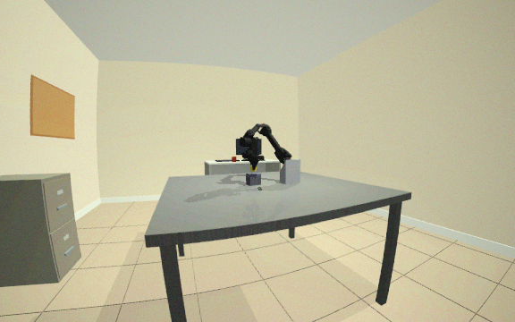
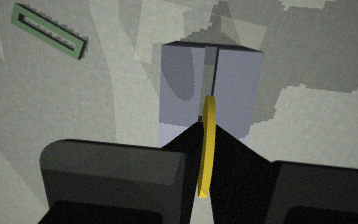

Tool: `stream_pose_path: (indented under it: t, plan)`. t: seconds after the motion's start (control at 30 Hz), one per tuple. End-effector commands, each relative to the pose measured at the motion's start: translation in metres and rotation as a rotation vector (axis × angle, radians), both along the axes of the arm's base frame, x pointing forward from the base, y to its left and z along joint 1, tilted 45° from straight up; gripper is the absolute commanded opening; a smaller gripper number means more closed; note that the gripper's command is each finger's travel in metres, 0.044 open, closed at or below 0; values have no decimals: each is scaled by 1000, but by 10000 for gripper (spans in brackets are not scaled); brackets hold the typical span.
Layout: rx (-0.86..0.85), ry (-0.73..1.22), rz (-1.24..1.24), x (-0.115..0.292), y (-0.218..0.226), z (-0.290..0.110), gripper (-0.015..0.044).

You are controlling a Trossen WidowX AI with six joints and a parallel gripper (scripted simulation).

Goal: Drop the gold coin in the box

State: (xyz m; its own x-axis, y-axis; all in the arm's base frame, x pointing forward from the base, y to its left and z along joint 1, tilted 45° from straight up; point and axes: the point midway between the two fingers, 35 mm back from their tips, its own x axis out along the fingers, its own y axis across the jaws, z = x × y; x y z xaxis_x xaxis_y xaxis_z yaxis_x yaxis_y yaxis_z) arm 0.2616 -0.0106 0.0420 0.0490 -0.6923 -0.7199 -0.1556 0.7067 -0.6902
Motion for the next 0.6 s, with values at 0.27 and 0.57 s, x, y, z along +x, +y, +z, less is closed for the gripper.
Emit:
stream_pose_path:
  t: [0.27,0.57]
  plan:
    - [-6,6,1,-1,-5,-4,0]
    - [-6,7,2,-1,-7,-7,0]
